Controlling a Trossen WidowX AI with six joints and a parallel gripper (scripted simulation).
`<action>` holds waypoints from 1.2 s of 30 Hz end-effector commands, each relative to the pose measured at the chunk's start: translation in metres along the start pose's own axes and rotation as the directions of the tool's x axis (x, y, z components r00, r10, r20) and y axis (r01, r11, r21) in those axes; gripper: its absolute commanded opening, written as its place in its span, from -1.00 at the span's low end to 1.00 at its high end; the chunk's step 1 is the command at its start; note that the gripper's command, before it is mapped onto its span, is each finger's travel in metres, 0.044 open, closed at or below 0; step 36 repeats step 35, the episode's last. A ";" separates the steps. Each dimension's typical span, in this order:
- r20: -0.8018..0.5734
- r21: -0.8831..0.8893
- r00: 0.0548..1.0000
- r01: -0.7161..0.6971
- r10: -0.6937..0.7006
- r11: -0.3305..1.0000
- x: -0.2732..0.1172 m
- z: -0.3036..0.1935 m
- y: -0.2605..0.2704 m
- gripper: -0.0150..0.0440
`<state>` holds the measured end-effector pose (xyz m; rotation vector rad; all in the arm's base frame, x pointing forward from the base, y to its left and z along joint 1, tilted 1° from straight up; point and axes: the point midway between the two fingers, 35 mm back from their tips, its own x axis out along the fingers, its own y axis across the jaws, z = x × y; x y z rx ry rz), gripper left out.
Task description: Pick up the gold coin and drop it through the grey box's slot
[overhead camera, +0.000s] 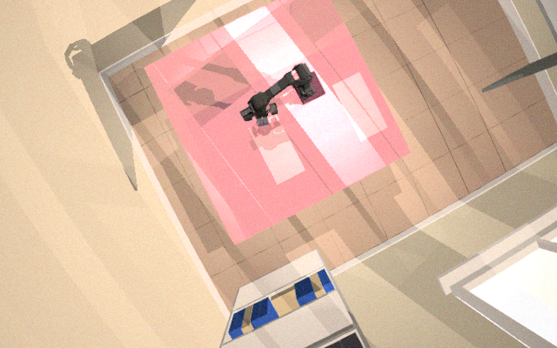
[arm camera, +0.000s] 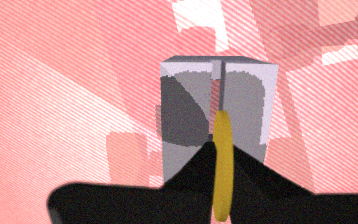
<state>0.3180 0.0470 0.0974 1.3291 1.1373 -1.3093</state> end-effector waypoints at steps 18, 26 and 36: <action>0.000 0.000 1.000 0.000 0.000 1.000 -0.015 0.000 0.000 0.50; 0.001 0.001 1.000 0.004 -0.004 1.000 -0.055 0.001 -0.003 1.00; 0.002 0.001 1.000 0.005 -0.005 1.000 -0.062 0.001 -0.004 1.00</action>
